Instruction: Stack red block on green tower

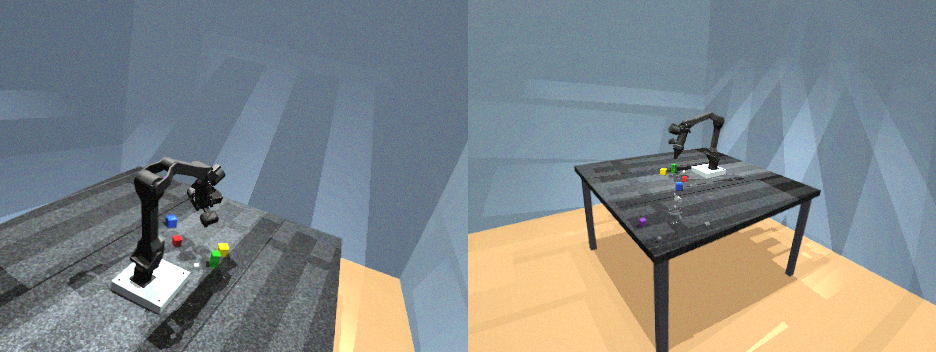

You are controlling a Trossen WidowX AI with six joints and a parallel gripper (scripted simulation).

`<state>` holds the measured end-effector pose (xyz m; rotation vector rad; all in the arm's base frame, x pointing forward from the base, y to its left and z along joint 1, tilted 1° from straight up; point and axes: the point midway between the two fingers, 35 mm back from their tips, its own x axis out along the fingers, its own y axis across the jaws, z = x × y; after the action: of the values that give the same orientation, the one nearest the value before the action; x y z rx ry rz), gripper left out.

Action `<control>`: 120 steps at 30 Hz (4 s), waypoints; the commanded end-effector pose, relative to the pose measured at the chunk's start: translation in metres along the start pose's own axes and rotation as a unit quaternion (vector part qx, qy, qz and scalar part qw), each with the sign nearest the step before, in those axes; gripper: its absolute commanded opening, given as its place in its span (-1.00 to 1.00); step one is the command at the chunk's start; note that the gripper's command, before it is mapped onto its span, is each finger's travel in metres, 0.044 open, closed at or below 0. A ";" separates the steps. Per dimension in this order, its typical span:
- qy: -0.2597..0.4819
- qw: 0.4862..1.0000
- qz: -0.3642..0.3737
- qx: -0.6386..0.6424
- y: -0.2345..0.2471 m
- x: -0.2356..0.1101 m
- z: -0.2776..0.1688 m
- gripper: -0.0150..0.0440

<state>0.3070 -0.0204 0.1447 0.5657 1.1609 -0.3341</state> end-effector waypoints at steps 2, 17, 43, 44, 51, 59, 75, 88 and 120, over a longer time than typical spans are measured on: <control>0.070 0.996 -0.050 -0.004 0.017 0.022 -0.033 1.00; 0.133 0.983 -0.123 -0.019 0.037 0.041 -0.077 1.00; 0.133 0.983 -0.123 -0.019 0.024 0.098 -0.094 1.00; 0.133 0.983 -0.123 -0.019 0.023 0.100 -0.094 1.00; 0.133 0.983 -0.123 -0.019 0.021 0.110 -0.097 1.00; 0.133 0.983 -0.123 -0.019 0.017 0.121 -0.101 1.00; 0.133 0.983 -0.123 -0.019 0.017 0.121 -0.101 1.00; 0.133 0.983 -0.123 -0.019 0.017 0.120 -0.101 -0.07; 0.133 0.983 -0.123 -0.019 0.045 0.019 -0.073 -0.49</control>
<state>0.2827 0.0593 0.0993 0.4402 1.5013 -0.4511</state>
